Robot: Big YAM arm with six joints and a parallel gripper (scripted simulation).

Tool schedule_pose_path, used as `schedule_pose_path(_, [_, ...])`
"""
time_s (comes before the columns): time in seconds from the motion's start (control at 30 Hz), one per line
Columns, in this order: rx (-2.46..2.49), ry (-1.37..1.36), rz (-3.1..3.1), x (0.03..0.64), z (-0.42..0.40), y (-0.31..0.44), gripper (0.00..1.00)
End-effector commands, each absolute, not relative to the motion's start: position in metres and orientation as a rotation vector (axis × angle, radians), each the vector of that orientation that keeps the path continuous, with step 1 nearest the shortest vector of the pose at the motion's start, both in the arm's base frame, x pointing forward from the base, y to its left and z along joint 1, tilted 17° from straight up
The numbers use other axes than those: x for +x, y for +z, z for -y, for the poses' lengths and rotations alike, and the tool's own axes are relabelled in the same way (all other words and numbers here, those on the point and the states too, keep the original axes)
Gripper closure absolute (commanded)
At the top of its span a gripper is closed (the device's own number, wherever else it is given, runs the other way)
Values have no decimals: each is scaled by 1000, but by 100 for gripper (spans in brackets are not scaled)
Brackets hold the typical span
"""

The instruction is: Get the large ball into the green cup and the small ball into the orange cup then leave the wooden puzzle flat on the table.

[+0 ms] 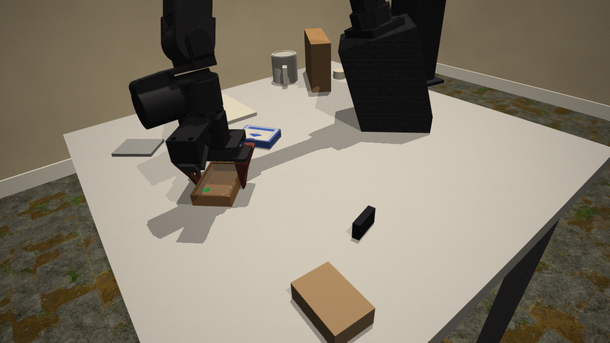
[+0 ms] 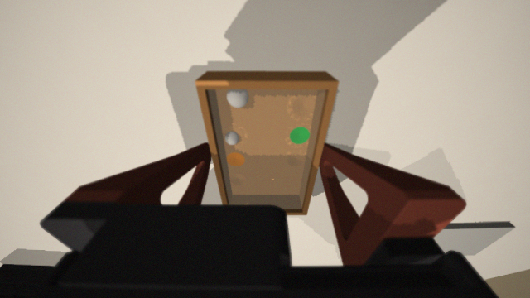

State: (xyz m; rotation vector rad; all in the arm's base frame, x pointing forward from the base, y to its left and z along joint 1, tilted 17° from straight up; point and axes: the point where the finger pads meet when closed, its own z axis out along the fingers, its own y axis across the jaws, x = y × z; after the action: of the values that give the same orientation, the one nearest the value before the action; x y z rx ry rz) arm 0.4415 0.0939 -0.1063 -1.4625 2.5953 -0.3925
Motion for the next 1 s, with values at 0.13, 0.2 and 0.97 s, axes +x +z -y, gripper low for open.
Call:
schedule_pose_path(0.13, [-1434, -396, -2574, 456, -92, -98, 30])
schedule_pose_path(0.2, [-1435, -396, -2574, 456, -93, -98, 30])
schedule_pose_path(0.97, [-1435, -396, -2574, 456, -93, -98, 30])
